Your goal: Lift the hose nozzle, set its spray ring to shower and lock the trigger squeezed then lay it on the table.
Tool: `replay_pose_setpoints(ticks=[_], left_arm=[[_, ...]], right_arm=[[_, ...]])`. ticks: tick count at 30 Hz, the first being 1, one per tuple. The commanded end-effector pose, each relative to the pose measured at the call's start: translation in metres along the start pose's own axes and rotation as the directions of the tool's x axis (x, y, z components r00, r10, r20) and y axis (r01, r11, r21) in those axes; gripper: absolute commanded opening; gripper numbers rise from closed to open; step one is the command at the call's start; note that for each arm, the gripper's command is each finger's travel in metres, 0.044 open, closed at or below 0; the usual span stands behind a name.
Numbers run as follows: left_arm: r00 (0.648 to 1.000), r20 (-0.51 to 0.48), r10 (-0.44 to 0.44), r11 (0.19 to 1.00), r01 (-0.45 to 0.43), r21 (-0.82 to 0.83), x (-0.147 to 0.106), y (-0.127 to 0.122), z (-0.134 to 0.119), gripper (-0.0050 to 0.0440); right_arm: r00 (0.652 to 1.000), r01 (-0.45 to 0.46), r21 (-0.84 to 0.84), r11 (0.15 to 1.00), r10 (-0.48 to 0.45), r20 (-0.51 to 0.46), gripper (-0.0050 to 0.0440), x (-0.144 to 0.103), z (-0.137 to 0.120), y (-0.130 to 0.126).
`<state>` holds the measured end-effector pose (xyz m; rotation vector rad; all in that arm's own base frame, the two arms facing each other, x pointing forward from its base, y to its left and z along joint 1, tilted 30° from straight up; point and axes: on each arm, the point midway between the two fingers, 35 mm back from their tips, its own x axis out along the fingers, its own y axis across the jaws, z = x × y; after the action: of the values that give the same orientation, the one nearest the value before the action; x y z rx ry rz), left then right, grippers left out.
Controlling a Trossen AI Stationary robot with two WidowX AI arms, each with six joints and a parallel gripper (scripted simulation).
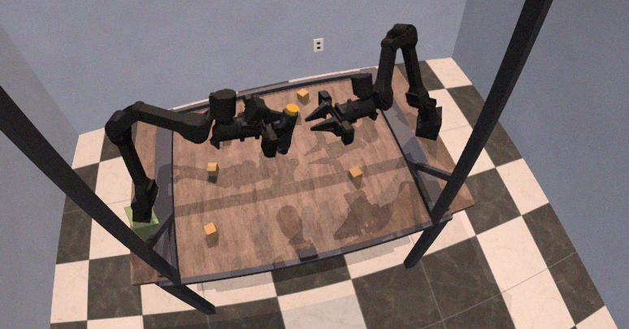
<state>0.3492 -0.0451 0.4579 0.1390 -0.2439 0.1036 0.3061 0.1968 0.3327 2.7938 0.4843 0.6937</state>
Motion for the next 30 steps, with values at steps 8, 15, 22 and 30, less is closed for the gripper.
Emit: replay_pose_setpoints(ticks=[8,15,22,30], left_arm=[[0.999,0.036,0.007,1.0,-0.007,-0.006,-0.004,0.004,0.014,0.017],[0.999,0.036,0.007,1.0,-0.007,-0.006,-0.004,0.004,0.014,0.017],[0.999,0.036,0.007,1.0,-0.007,-0.006,-0.004,0.004,0.014,0.017],[0.999,0.036,0.007,1.0,-0.007,-0.006,-0.004,0.004,0.014,0.017]], right_arm=[[1.0,-0.011,0.002,1.0,0.011,-0.015,0.0173,-0.024,-0.006,0.003],[1.0,-0.011,0.001,1.0,0.011,-0.013,0.0173,-0.024,-0.006,0.003],[1.0,-0.022,-0.097,0.995,0.023,0.0,0.0173,-0.022,-0.004,0.01],[0.998,-0.018,-0.4,0.917,0.039,0.046,0.0173,-0.018,0.003,0.027]])
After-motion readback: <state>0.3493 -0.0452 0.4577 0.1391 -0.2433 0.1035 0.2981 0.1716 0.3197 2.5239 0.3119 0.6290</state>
